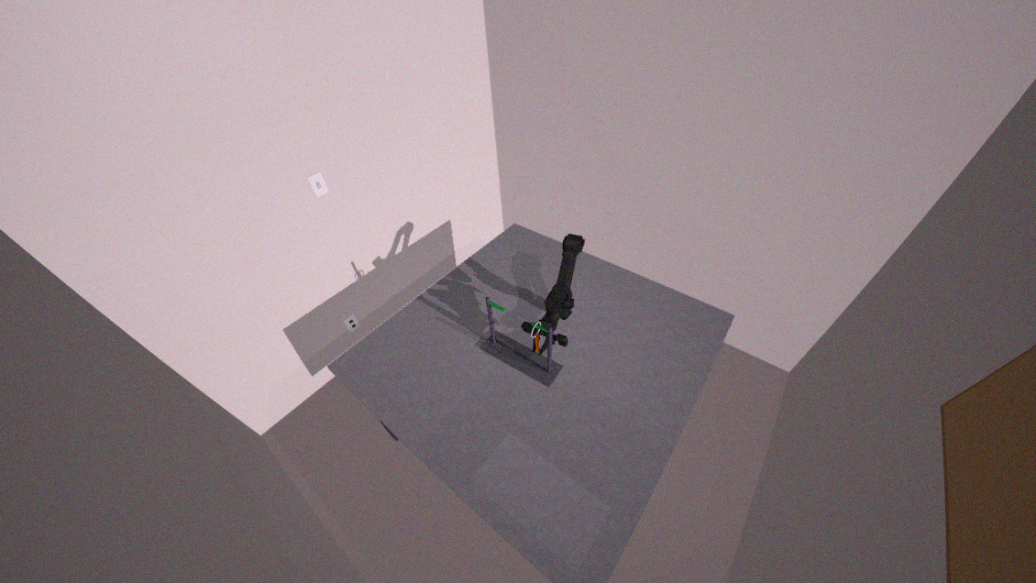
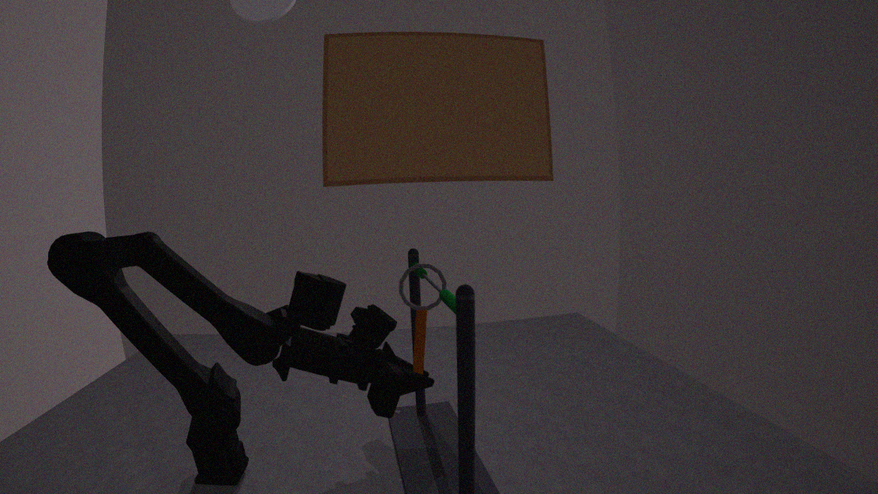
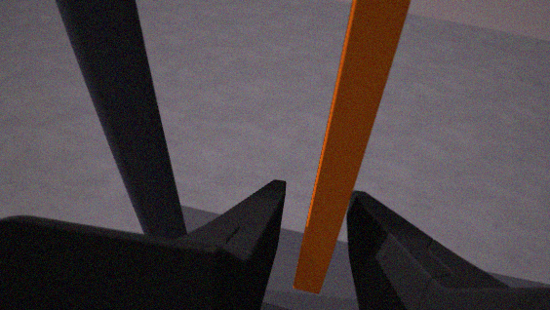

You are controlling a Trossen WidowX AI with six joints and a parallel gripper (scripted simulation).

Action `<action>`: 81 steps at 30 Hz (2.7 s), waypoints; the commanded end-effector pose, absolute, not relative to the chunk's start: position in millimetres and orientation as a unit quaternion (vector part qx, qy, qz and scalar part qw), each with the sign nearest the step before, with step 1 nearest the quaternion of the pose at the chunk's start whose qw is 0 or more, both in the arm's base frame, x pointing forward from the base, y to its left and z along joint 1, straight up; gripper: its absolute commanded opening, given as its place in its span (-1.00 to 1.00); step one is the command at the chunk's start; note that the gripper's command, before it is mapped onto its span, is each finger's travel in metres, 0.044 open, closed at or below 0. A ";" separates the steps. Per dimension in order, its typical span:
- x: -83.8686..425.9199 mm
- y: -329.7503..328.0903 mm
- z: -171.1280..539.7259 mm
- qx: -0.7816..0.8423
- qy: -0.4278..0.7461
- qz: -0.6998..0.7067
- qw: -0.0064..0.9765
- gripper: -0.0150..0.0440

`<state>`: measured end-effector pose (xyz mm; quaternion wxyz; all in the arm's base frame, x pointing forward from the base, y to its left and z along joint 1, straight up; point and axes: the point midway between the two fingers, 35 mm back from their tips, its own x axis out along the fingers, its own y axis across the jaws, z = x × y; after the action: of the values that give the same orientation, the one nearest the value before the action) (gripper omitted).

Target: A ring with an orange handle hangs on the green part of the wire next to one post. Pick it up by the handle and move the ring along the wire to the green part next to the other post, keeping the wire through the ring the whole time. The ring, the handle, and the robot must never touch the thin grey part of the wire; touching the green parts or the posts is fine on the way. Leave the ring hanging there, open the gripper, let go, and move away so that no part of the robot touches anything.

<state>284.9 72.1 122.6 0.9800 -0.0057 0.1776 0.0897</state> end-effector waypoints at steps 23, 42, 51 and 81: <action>250.6 65.7 137.9 -0.005 0.178 0.087 0.980 0.05; 238.5 62.7 140.3 -0.005 0.179 0.086 0.980 0.05; 238.5 62.7 140.3 -0.005 0.179 0.086 0.980 0.05; 195.9 53.7 153.4 -0.006 0.181 0.089 0.979 1.00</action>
<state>196.0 54.8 152.0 0.9787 -0.0078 0.1831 0.0926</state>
